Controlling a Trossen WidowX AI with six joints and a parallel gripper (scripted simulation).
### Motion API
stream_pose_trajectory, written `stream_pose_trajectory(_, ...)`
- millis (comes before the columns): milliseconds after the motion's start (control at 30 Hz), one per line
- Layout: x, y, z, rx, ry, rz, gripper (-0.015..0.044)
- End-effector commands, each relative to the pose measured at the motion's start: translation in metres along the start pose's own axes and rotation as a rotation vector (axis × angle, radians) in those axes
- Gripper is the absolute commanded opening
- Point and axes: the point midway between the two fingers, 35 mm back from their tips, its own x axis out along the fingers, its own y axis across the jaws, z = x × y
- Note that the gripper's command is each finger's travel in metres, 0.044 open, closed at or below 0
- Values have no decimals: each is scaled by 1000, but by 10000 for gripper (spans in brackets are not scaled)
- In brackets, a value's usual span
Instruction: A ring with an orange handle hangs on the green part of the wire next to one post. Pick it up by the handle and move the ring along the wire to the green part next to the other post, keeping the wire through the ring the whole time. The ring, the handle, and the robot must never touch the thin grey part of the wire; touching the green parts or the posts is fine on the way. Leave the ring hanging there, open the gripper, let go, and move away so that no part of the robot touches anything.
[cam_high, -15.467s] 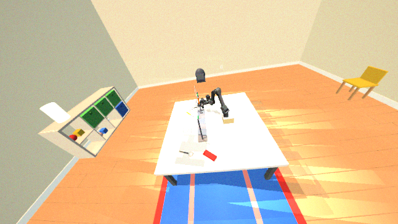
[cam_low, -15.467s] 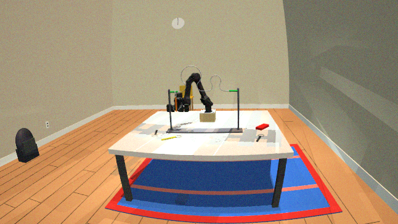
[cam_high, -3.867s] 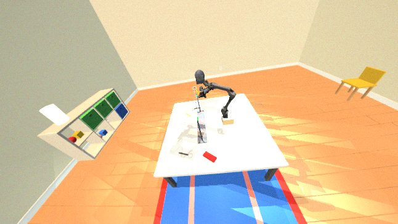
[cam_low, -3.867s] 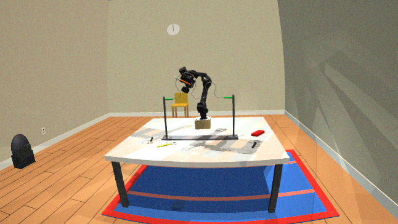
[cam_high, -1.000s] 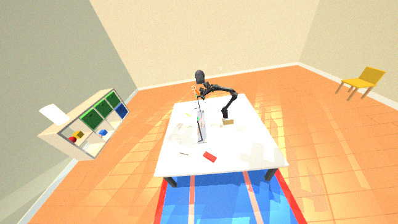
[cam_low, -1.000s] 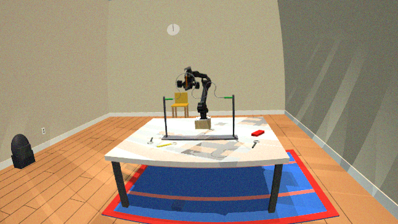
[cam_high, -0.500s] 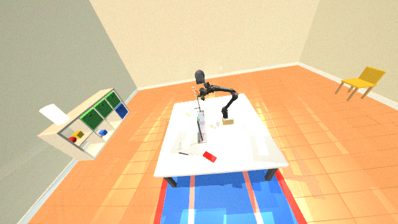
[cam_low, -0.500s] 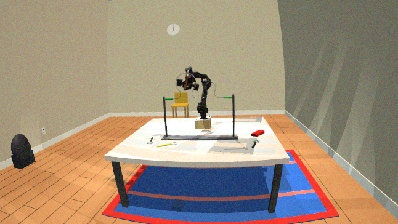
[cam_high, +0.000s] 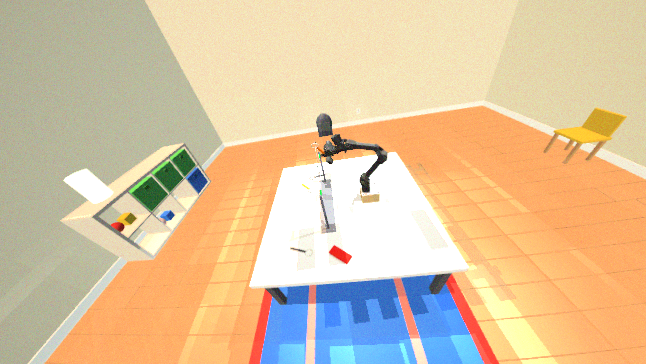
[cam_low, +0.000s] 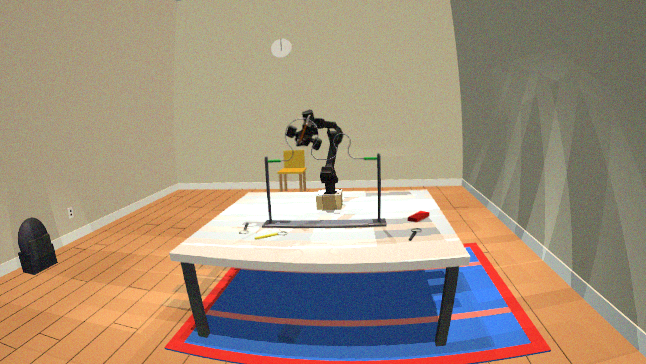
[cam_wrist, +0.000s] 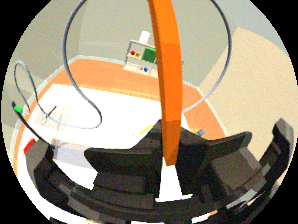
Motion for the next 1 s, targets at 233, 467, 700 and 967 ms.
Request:
stream_pose_trajectory(233,-1,-6,0,-117,-19,-66,-150)
stream_pose_trajectory(467,-1,-9,1,-193,-29,-107,-150)
stream_pose_trajectory(700,-1,-13,2,-269,-40,-148,-150)
stream_pose_trajectory(967,-2,-17,3,-356,-52,-195,-150)
